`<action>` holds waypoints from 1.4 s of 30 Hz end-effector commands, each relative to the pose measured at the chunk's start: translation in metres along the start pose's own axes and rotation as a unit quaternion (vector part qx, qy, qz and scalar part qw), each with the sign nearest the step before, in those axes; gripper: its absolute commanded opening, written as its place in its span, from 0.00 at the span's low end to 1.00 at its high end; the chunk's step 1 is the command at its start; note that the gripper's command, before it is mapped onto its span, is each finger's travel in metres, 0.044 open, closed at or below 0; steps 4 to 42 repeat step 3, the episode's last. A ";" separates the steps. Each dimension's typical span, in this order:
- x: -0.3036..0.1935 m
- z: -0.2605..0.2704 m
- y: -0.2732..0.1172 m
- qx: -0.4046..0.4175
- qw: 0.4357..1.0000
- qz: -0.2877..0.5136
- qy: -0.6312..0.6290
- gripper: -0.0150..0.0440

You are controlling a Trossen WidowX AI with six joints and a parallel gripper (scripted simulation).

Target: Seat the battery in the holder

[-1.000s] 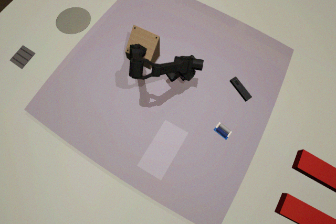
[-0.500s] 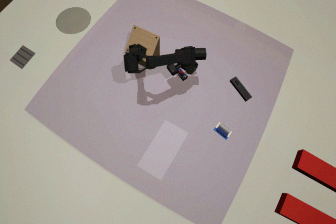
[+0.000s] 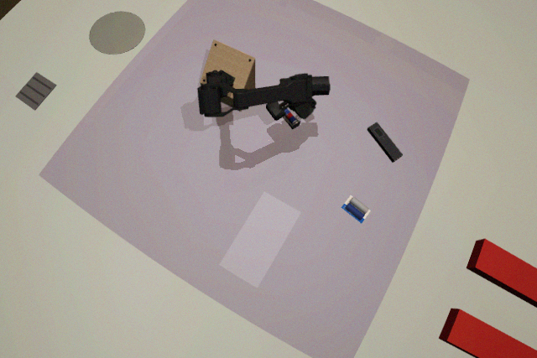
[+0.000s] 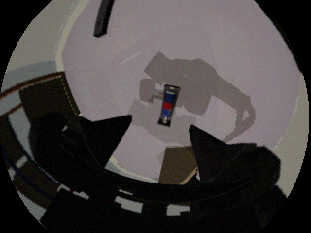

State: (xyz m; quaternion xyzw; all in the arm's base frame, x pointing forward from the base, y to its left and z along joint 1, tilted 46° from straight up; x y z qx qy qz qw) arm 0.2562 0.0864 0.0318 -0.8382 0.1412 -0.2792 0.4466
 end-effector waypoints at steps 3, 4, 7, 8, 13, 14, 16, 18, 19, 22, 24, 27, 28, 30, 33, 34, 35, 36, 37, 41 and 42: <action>0.000 0.000 0.000 0.000 1.000 0.002 0.001 1.00; 0.000 0.000 0.000 0.000 1.000 0.002 0.001 1.00; 0.000 0.000 0.000 0.000 1.000 0.002 0.001 1.00; 0.000 0.000 0.000 0.000 1.000 0.002 0.001 1.00; 0.000 0.000 0.000 0.000 1.000 0.002 0.001 1.00; 0.000 0.000 0.000 0.000 1.000 0.002 0.001 1.00; 0.000 0.000 0.000 0.000 1.000 0.002 0.001 1.00; 0.000 0.000 0.000 0.000 1.000 0.002 0.001 1.00; 0.000 0.000 0.000 0.000 1.000 0.002 0.001 1.00; 0.000 0.000 0.000 0.000 1.000 0.002 0.001 1.00; 0.000 0.000 0.000 0.000 1.000 0.002 0.001 1.00; 0.000 0.000 0.000 0.000 1.000 0.002 0.001 1.00; 0.000 0.000 0.000 0.000 1.000 0.002 0.001 1.00; 0.000 0.000 0.000 0.000 1.000 0.002 0.001 1.00; 0.000 0.000 0.000 0.000 1.000 0.002 0.001 1.00; 0.000 0.000 0.000 0.000 1.000 0.002 0.001 1.00; 0.000 0.000 0.000 0.000 1.000 0.002 0.001 1.00; 0.000 0.000 0.000 0.000 1.000 0.002 0.001 1.00; 0.000 0.000 0.000 0.000 1.000 0.002 0.001 1.00; 0.000 0.000 0.000 0.000 1.000 0.002 0.001 1.00; 0.000 0.000 0.000 0.000 1.000 0.002 0.001 1.00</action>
Point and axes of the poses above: the point midway between the two fingers, 35 mm back from their tips, its own y axis out along the fingers, its own z axis across the jaws, x = y × z, the point moved 4 cm from there along -y, back along the fingers, and after that the axes turned 14 degrees about y, right-handed, at the moved point
